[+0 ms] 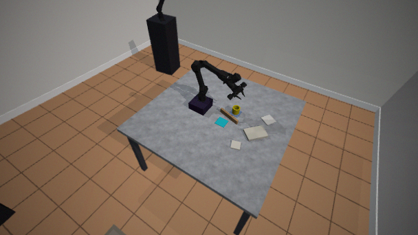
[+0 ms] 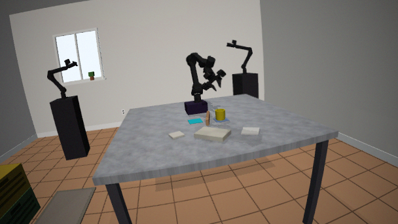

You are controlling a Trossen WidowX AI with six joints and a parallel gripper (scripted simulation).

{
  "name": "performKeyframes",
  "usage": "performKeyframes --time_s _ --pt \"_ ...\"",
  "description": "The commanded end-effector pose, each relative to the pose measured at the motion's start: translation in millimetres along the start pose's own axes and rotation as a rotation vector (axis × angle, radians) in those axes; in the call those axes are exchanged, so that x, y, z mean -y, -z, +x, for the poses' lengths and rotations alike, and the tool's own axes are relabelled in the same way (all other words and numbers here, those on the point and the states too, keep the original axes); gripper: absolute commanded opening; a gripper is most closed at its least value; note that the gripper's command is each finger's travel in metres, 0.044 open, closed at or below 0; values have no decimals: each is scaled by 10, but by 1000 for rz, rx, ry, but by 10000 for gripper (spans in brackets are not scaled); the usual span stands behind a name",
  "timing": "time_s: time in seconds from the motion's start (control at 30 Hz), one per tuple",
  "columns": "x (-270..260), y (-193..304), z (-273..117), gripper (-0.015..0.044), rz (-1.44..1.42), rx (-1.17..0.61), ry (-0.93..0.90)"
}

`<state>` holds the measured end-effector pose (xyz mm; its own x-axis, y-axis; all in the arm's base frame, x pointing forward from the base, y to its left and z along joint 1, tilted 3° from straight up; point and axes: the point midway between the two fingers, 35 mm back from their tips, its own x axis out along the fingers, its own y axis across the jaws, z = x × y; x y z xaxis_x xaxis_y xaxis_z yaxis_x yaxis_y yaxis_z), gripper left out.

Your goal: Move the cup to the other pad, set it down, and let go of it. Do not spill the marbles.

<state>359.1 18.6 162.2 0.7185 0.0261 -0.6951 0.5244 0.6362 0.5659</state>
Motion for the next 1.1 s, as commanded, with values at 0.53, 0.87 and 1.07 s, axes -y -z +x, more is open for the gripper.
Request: performKeyframes --time_s 0.53,0.87,1.07 --pt "763 976 444 167 788 -208 822" --pt "759 998 471 167 788 -208 822" --pt "809 1039 541 167 788 -208 822"
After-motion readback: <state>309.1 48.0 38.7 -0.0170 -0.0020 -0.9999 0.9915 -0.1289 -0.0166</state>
